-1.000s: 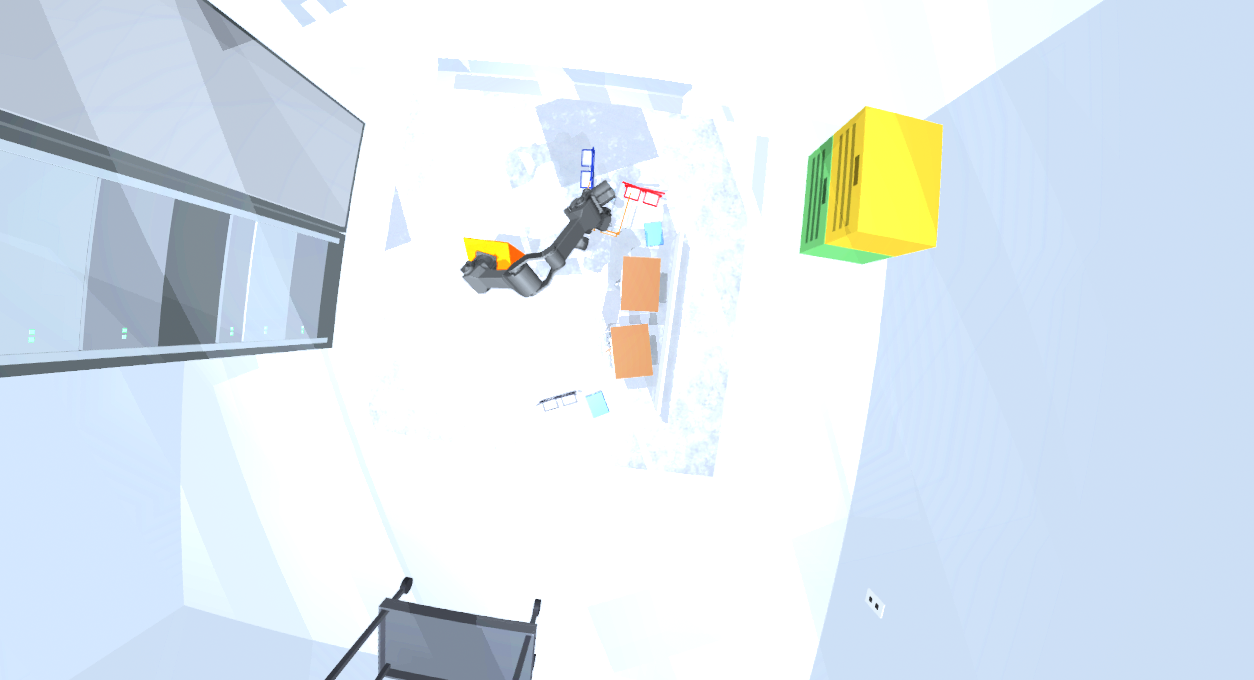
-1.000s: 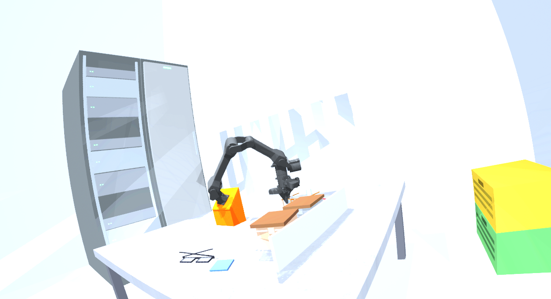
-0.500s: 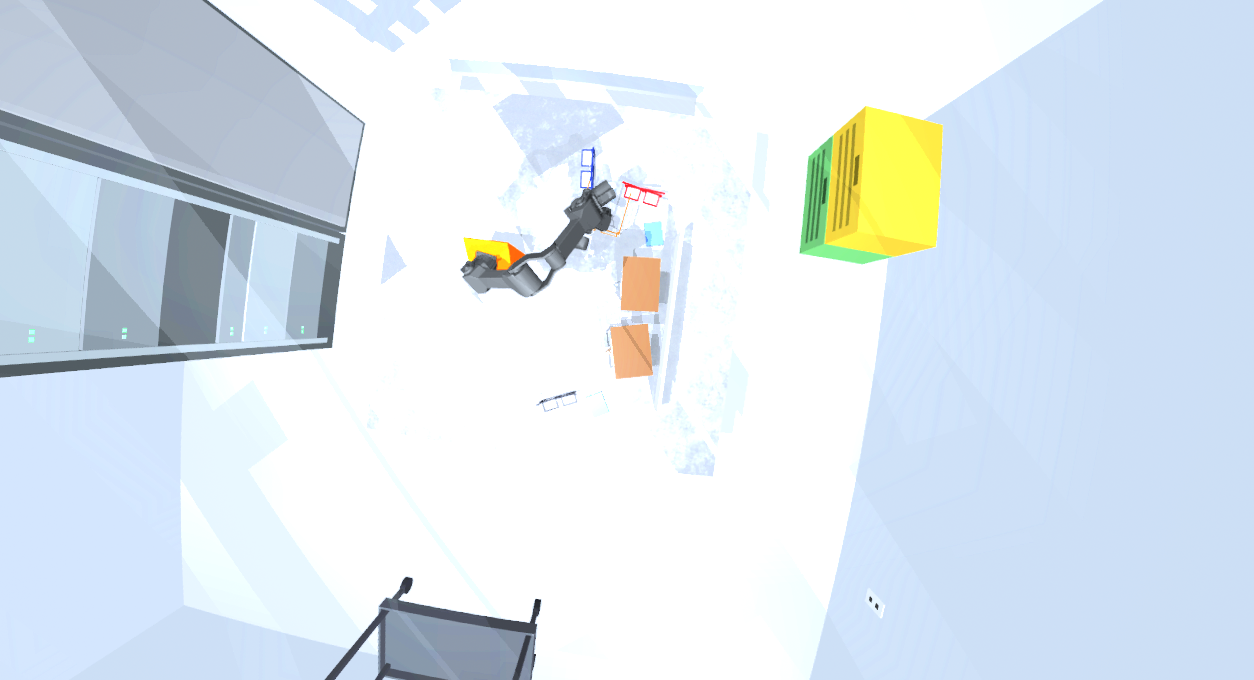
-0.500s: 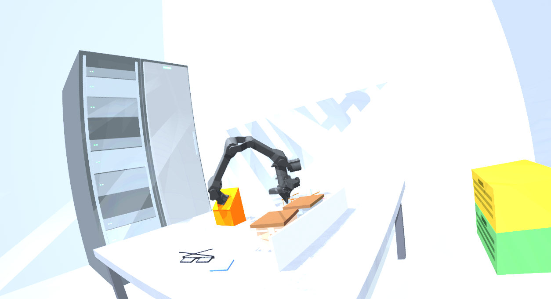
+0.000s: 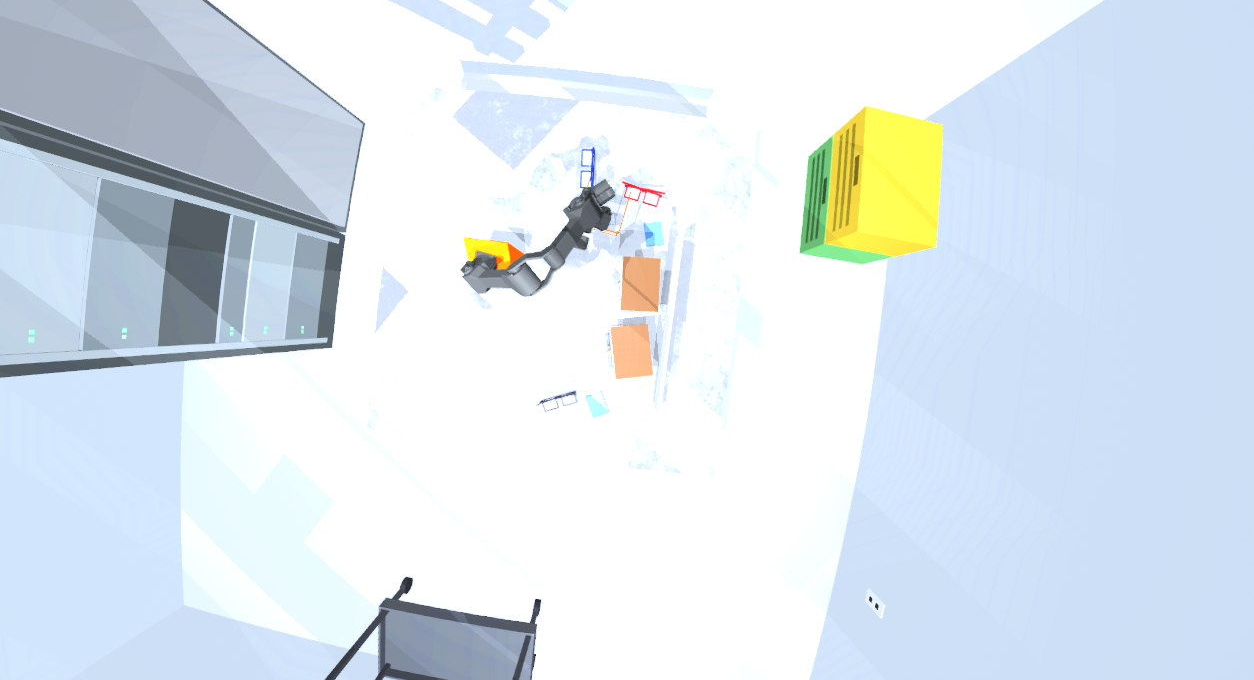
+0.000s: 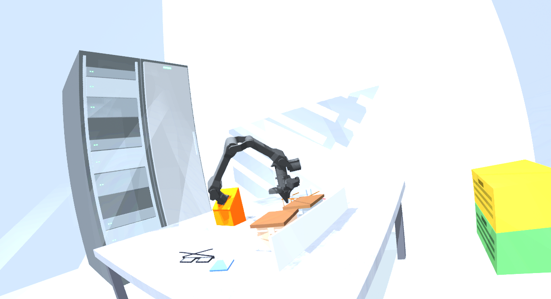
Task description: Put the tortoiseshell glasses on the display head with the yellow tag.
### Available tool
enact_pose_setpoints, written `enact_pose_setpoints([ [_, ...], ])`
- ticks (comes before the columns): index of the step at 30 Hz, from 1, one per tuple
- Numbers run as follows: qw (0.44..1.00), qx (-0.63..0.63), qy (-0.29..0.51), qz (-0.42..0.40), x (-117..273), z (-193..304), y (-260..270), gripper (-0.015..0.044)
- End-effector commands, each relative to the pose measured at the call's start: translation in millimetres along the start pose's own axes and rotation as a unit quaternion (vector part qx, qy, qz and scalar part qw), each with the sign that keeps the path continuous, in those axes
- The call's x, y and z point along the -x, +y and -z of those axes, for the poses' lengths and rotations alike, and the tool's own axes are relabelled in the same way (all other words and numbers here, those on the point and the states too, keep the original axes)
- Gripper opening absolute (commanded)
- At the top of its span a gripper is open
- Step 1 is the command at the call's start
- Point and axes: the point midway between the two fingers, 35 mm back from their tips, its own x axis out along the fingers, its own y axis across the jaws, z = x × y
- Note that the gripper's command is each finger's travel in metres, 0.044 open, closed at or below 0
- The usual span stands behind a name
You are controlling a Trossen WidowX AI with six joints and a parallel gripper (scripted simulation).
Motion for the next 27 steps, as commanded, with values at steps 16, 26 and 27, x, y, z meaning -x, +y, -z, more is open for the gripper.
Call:
enact_pose_setpoints([
  [16, 1.000, -0.002, 0.001, 0.000, 24, 10, 1, 0.0000],
  [26, 1.000, 0.000, 0.001, -0.001, 60, 12, 0, 0.0000],
  [27, 1.000, 0.004, 0.001, -0.001, 60, 11, -2, 0.0000],
])
